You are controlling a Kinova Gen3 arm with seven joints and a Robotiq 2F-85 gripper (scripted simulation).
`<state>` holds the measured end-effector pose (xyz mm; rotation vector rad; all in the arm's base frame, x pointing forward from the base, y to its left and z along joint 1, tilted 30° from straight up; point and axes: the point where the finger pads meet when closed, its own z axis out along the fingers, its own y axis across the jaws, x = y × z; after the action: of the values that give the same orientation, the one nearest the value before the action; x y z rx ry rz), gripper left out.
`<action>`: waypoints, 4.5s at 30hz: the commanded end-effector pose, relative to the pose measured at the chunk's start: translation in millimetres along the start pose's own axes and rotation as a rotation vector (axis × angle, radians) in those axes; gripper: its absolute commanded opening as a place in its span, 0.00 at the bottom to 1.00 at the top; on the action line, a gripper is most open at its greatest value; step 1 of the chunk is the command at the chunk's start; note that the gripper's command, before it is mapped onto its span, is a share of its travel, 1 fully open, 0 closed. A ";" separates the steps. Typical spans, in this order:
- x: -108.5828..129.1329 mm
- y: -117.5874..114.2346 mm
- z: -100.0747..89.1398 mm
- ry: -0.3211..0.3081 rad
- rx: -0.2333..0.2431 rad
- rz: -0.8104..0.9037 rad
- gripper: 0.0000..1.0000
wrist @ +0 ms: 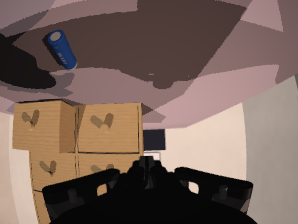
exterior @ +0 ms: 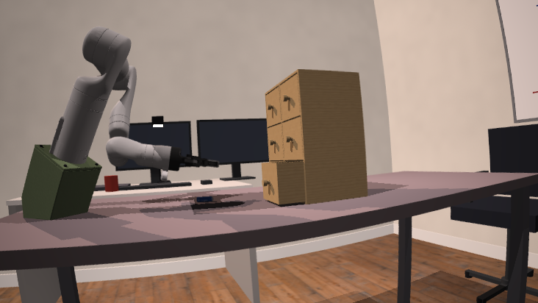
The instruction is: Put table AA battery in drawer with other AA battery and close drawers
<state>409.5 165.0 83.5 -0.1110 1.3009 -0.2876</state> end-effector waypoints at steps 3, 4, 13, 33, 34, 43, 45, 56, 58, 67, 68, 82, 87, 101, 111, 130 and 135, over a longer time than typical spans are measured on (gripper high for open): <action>2.5 -13.3 2.6 -0.001 0.002 -0.012 0.00; 3.0 -15.7 3.2 -0.001 0.002 -0.012 0.00; 5.9 -32.5 6.8 -0.001 0.002 -0.012 0.00; 13.5 -75.6 16.0 -0.001 0.002 -0.012 0.00; 13.9 -78.0 16.5 -0.001 0.002 -0.012 0.00; 17.6 -98.8 21.0 -0.001 0.002 -0.012 0.00; 18.4 -103.4 21.9 -0.001 0.002 -0.012 0.00; 21.9 -123.4 26.2 -0.001 0.002 -0.012 0.00; 22.6 -127.7 27.1 -0.001 0.002 -0.012 0.00; 25.2 -142.3 30.3 -0.001 0.002 -0.012 0.00; 25.5 -144.4 30.7 -0.001 0.002 -0.012 0.00; 29.6 -167.5 35.6 -0.001 0.002 -0.012 0.00; 31.2 -176.3 37.5 -0.001 0.002 -0.012 0.00; 34.5 -195.3 41.6 -0.001 0.002 -0.012 0.00; 36.7 -208.2 44.4 -0.001 0.002 -0.012 0.00; 39.4 -223.5 47.6 -0.001 0.002 -0.012 0.00; 39.7 -225.2 48.0 -0.001 0.002 -0.012 0.00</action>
<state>432.3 -61.5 113.1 -0.1215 1.2991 -0.2916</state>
